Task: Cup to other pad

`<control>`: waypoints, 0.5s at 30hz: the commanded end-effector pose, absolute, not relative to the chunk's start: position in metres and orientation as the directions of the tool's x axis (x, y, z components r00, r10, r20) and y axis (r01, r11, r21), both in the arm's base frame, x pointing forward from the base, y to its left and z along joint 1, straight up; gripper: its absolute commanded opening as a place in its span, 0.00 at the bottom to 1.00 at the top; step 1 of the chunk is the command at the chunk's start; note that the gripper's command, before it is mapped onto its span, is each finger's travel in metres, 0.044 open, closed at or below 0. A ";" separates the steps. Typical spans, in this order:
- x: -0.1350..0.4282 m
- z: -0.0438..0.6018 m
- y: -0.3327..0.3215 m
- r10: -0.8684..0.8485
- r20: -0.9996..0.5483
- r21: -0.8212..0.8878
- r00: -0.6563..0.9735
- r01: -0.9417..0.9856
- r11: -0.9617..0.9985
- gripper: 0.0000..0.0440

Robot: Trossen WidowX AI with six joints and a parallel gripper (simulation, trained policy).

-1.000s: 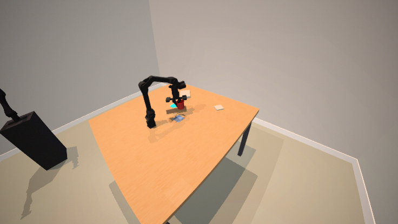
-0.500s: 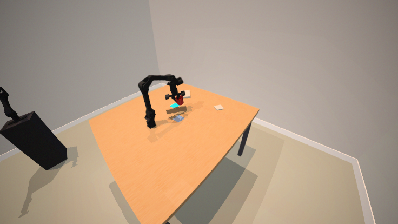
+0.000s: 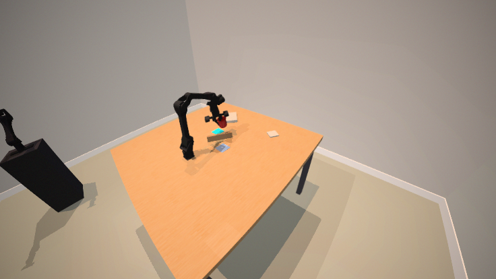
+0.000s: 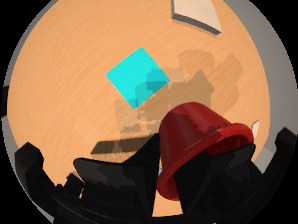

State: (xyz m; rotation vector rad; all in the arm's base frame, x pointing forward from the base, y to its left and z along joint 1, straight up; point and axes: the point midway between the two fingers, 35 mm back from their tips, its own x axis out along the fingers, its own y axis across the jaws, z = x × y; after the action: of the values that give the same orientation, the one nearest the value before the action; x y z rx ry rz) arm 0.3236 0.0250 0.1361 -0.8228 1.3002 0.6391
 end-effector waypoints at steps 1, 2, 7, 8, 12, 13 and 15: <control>0.331 0.133 0.041 -0.033 -0.982 -0.173 0.187 -0.810 0.561 0.00; 0.333 0.132 0.045 -0.031 -0.981 -0.174 0.189 -0.812 0.558 0.00; 0.337 0.126 0.064 -0.021 -0.980 -0.176 0.196 -0.821 0.544 0.00; 0.337 0.124 0.068 -0.019 -0.980 -0.176 0.197 -0.822 0.541 0.00; 0.339 0.118 0.083 -0.011 -0.980 -0.175 0.200 -0.829 0.531 0.00; 0.339 0.116 0.087 -0.010 -0.980 -0.175 0.200 -0.830 0.529 0.00; 0.339 0.112 0.094 -0.007 -0.980 -0.173 0.199 -0.832 0.526 0.00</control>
State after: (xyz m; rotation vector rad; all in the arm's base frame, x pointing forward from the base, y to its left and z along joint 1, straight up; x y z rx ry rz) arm 0.3380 0.0820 0.1196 -0.8497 1.2464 0.6820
